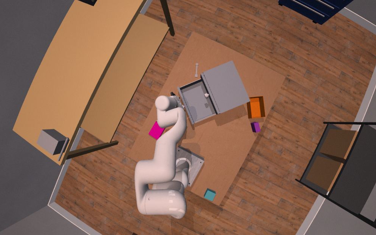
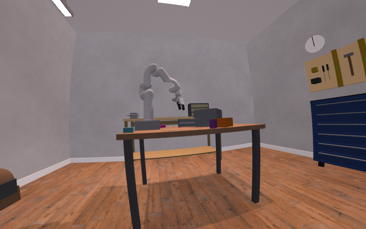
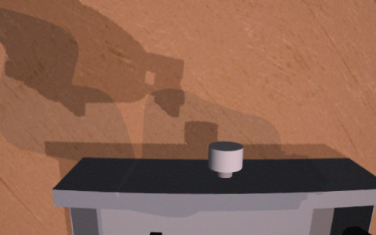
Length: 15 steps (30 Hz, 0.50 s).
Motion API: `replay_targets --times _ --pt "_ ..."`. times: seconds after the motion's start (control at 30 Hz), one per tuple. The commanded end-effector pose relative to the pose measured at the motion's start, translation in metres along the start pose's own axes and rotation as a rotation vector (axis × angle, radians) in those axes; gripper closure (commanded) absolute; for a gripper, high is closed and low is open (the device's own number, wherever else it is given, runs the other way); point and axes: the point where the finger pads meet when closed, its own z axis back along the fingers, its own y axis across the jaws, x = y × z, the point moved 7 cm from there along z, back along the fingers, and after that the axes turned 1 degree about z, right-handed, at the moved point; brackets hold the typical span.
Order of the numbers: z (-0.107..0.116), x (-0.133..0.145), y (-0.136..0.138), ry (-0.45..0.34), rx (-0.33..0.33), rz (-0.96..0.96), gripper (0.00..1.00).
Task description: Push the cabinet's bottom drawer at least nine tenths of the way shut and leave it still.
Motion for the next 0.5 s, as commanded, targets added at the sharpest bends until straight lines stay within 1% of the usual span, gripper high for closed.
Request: replay_targets --times 0.0,0.03,0.13,0.47 --pt "-0.007 -0.001 0.001 -0.001 0.004 0.0 0.0" --pt "-0.007 -0.001 0.001 -0.001 0.004 0.0 0.0" --pt "-0.016 -0.003 0.001 -0.001 0.004 0.0 0.0" --pt "-0.053 -0.01 0.002 -0.001 0.004 0.0 0.0"
